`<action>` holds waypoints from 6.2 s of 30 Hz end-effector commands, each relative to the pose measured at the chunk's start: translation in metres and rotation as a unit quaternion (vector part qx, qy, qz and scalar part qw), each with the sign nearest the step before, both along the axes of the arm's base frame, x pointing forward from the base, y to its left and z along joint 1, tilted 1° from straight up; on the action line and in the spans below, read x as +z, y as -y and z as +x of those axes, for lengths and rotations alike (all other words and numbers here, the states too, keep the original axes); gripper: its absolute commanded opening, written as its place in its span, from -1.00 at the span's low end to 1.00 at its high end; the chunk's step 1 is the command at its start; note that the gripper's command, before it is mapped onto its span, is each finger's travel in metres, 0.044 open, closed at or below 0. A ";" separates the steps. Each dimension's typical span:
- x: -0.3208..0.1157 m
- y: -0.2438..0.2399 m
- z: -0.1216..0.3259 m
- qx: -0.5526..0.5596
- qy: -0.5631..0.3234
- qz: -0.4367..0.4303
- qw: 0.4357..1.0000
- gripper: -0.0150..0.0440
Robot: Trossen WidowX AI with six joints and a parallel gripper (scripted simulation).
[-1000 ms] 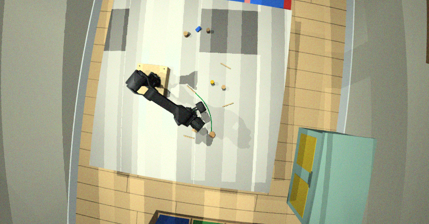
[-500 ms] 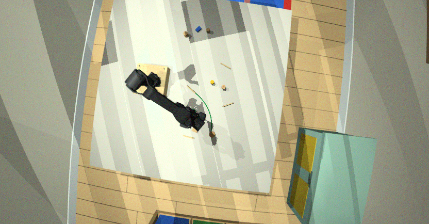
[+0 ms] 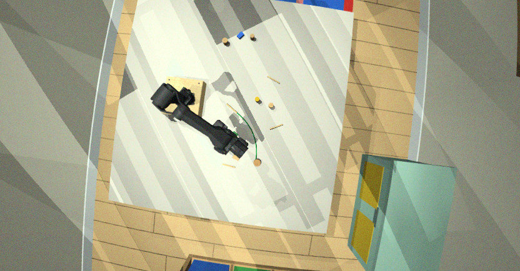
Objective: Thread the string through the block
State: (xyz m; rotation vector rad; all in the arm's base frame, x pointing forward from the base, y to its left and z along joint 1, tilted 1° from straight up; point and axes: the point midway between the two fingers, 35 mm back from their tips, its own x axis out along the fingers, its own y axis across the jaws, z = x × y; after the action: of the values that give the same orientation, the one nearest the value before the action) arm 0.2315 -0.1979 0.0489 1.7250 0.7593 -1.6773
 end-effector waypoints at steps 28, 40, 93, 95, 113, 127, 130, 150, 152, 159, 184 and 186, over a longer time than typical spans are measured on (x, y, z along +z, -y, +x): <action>-0.028 0.001 0.002 -0.004 -0.001 0.001 1.000 0.32; -0.048 0.001 0.002 -0.004 -0.001 0.001 1.000 0.32; -0.045 0.000 0.001 -0.001 0.000 0.000 1.000 -0.49; -0.044 0.000 0.001 -0.001 0.000 0.000 1.000 -0.49; -0.049 -0.013 0.012 -0.006 -0.099 -0.110 0.989 -0.49; -0.055 -0.022 0.020 -0.010 -0.165 -0.182 0.969 -0.49; -0.057 -0.024 0.021 -0.012 -0.183 -0.201 0.962 -0.49; -0.064 -0.035 0.029 -0.019 -0.268 -0.291 0.918 -0.49; -0.065 -0.036 0.030 -0.019 -0.275 -0.301 0.913 -0.49; -0.064 -0.037 0.032 -0.019 -0.280 -0.310 0.908 -0.31; -0.010 -0.066 0.056 -0.021 -0.280 -0.312 0.908 0.32; -0.010 -0.066 0.056 -0.021 -0.280 -0.312 0.908 0.32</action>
State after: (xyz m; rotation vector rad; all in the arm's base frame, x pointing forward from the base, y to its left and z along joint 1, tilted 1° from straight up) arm 0.2882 -0.1329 0.0389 0.8229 0.3428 -2.1654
